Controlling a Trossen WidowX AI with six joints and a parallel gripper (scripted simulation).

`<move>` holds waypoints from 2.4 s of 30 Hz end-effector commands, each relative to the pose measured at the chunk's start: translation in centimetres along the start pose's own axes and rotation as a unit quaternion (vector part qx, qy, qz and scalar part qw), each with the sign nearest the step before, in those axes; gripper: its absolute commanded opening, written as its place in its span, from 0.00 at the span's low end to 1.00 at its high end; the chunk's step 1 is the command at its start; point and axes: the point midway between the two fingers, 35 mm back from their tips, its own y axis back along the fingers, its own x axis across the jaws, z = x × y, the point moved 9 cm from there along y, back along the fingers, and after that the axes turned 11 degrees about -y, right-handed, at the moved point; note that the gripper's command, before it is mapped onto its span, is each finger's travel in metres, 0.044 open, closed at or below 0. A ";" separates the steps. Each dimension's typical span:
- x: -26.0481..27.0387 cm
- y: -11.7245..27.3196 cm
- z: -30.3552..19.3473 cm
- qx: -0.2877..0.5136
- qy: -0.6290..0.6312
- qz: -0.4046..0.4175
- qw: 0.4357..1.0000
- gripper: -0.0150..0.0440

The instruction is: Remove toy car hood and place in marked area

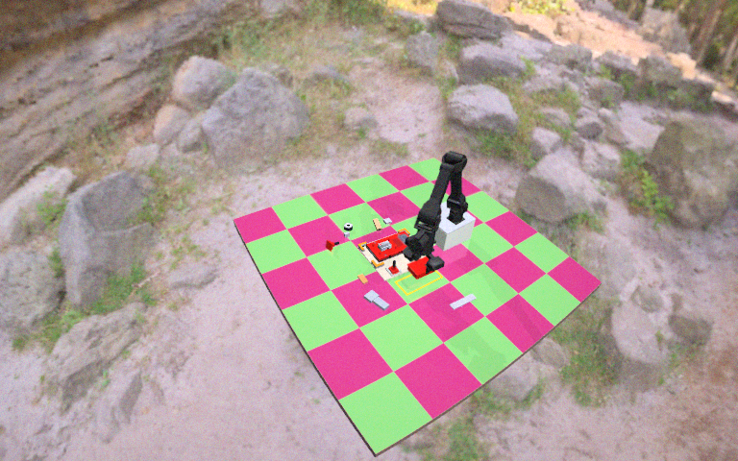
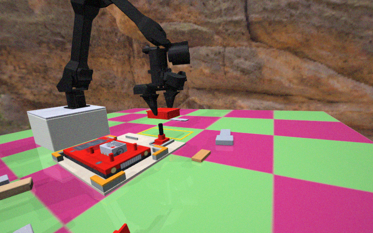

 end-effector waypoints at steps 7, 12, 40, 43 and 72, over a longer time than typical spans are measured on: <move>0.0 -0.6 0.0 -0.002 0.000 -0.001 1.000 0.25; 0.0 -0.9 0.0 -0.002 0.000 -0.001 1.000 0.25; -0.1 -2.5 0.0 -0.002 0.000 -0.001 1.000 0.25; -0.1 -2.7 -0.1 -0.002 0.000 -0.001 1.000 0.25; -0.2 -4.2 -0.1 -0.002 0.000 -0.001 1.000 0.25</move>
